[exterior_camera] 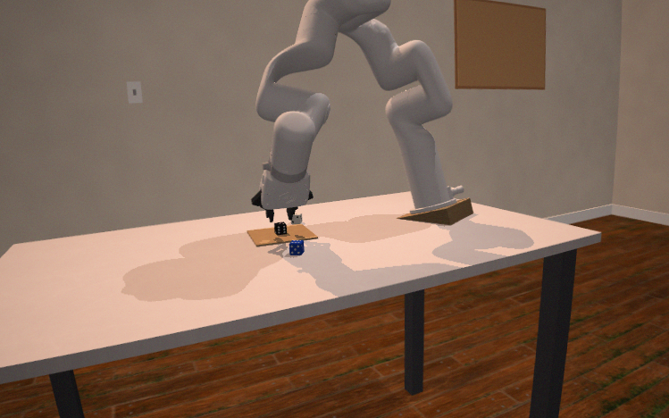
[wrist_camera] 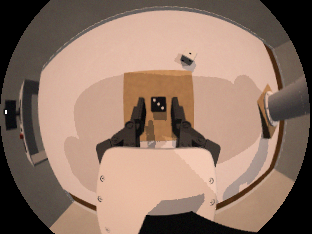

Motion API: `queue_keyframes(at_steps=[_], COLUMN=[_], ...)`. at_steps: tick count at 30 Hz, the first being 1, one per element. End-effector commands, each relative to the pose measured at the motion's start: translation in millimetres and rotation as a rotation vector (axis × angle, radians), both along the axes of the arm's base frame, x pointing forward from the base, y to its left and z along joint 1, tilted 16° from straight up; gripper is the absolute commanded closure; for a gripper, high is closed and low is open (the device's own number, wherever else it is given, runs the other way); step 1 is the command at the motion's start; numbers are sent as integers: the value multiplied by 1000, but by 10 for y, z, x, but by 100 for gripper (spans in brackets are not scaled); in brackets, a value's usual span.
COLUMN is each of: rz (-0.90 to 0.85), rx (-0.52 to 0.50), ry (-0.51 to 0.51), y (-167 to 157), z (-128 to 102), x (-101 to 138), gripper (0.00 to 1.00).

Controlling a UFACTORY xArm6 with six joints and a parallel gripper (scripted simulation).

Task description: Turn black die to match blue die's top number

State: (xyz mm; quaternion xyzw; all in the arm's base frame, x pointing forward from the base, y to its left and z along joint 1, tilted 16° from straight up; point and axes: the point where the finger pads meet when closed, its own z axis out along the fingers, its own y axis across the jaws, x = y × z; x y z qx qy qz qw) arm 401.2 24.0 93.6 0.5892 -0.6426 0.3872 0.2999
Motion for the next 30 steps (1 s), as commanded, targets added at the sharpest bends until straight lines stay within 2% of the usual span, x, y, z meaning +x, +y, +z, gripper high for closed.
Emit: queue_keyframes(at_steps=[1,16,30], rz=[1,1,1], rx=[2,2,2], ry=[-3,-3,-3], y=[-11,-49,-58], z=[-70,-229,-264], x=[23,47,52], gripper=[58,58,58])
